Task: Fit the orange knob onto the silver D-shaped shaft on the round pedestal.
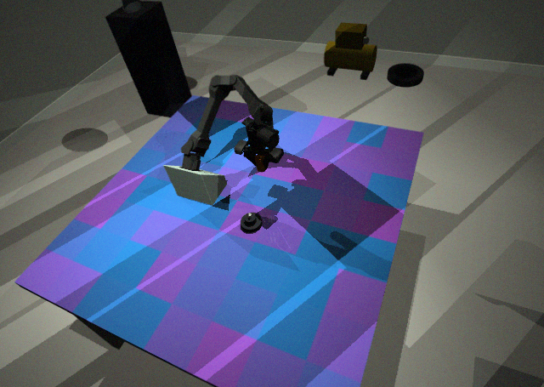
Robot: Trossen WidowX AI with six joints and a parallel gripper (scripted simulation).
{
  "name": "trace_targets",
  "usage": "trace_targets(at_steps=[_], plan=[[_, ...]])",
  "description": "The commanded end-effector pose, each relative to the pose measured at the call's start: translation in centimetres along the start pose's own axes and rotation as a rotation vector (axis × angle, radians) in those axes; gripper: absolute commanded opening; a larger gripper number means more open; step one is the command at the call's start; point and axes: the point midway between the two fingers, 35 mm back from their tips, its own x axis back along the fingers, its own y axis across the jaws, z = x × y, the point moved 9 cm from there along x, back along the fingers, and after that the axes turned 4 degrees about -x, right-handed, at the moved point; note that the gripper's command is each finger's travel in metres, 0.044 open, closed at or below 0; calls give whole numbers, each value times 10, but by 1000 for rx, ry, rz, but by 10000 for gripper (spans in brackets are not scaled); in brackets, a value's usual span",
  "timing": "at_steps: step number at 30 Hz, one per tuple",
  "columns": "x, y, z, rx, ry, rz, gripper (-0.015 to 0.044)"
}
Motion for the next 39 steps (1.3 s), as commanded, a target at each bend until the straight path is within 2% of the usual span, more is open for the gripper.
trace_targets(at_steps=[1,39], plan=[[1,-3,7,4,3,-2,0],[-31,-32,120,-4,10,-1,0]])
